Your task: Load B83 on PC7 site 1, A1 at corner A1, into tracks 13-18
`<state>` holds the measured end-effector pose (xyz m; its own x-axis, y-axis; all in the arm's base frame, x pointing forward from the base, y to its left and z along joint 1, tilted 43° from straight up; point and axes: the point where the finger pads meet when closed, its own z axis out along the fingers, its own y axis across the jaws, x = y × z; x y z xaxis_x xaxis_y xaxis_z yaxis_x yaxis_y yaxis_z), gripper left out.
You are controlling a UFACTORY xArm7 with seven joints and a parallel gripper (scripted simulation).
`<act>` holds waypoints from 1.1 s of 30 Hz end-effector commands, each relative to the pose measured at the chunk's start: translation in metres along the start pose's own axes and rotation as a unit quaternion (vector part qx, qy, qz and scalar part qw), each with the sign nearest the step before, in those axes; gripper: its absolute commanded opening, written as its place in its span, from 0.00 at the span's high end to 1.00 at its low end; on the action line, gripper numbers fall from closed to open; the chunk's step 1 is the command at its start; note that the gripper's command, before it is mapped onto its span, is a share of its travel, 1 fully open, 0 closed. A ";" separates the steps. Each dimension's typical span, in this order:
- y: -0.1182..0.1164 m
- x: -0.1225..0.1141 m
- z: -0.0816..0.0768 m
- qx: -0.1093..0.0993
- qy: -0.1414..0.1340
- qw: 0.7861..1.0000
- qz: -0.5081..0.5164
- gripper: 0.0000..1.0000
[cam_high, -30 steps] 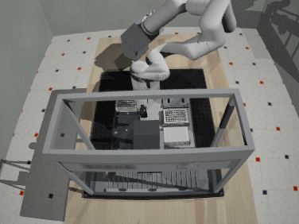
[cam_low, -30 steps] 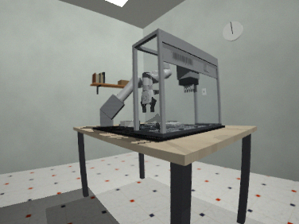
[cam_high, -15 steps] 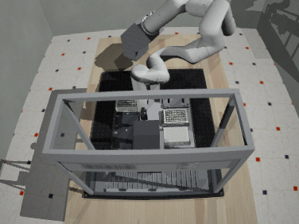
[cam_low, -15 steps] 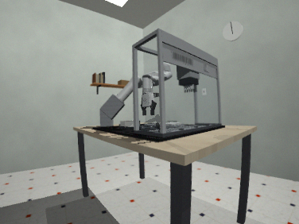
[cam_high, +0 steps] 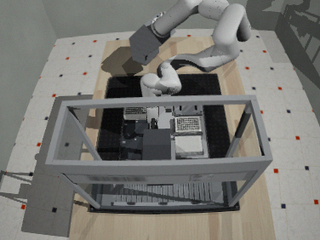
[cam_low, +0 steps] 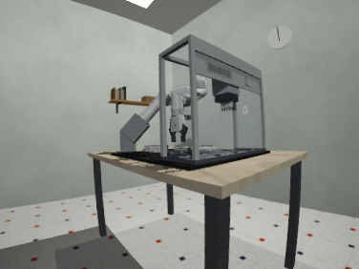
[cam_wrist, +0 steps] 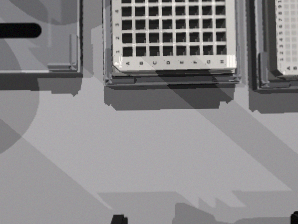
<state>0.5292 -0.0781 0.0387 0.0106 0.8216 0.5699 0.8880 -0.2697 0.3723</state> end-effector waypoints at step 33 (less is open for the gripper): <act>0.002 -0.001 0.040 -0.002 -0.001 1.000 0.000 0.00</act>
<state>0.5486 -0.0572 0.0080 0.0105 0.8217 0.5699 0.8880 -0.2697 0.3725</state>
